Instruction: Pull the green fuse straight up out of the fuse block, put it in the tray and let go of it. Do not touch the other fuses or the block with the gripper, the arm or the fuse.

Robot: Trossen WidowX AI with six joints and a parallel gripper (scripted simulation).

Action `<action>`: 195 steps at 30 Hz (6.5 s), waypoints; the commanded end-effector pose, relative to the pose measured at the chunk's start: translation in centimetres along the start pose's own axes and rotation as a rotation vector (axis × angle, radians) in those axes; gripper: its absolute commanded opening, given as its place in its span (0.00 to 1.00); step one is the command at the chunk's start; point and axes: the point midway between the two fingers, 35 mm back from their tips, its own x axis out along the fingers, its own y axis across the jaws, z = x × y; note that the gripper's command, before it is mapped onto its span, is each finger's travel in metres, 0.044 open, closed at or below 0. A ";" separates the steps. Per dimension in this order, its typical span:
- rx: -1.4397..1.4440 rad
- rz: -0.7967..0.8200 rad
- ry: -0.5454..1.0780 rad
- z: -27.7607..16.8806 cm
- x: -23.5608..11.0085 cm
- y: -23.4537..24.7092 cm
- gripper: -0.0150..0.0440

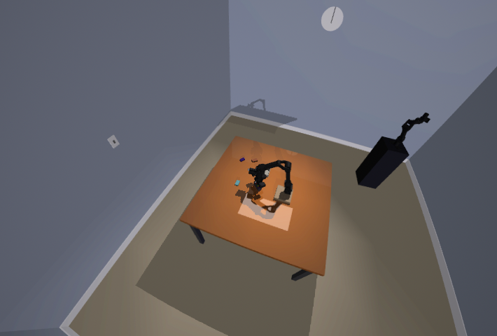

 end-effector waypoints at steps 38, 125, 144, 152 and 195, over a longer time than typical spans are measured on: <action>0.003 0.001 -0.004 0.0 0.1 0.0 0.36; 0.003 0.001 -0.003 0.0 -3.2 0.0 0.25; 0.003 0.001 -0.004 0.0 -4.8 0.0 0.25; 0.003 0.001 -0.004 0.0 -6.0 0.0 0.25; 0.003 0.014 -0.018 15.5 -6.4 14.8 0.25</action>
